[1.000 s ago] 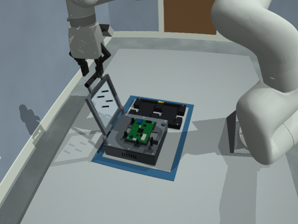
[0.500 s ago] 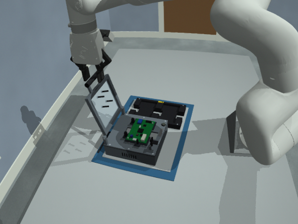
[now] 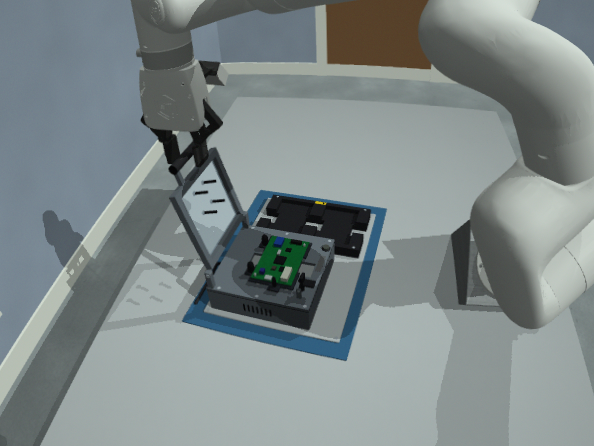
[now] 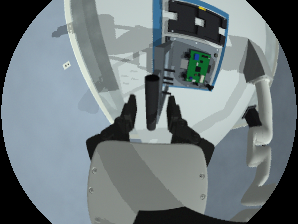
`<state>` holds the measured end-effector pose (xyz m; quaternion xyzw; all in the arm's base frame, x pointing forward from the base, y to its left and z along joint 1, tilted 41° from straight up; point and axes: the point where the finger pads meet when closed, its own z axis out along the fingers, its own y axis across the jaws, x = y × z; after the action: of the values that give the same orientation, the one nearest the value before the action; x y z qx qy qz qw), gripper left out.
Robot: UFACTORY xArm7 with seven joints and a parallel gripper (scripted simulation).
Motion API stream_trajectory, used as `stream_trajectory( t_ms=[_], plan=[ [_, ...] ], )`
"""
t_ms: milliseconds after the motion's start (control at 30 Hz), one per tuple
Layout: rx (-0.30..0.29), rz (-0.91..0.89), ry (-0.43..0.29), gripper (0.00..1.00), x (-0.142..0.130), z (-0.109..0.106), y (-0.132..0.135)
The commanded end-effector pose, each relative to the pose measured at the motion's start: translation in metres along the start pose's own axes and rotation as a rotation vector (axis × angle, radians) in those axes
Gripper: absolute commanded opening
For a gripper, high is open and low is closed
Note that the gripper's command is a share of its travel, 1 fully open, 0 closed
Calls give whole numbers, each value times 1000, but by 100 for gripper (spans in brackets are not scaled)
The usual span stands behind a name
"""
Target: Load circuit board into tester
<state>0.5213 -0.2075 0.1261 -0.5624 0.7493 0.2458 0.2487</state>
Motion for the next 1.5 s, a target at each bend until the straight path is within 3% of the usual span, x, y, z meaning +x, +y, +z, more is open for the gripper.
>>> stream_trajectory(
  t_ms=[0,100,133,1467],
  plan=[
    [5,0,2,51,1,-2,-1],
    [5,0,2,51,1,-2,-1],
    [5,0,2,0,1,-2,-1],
    [5,0,2,0,1,-2,-1]
  ],
)
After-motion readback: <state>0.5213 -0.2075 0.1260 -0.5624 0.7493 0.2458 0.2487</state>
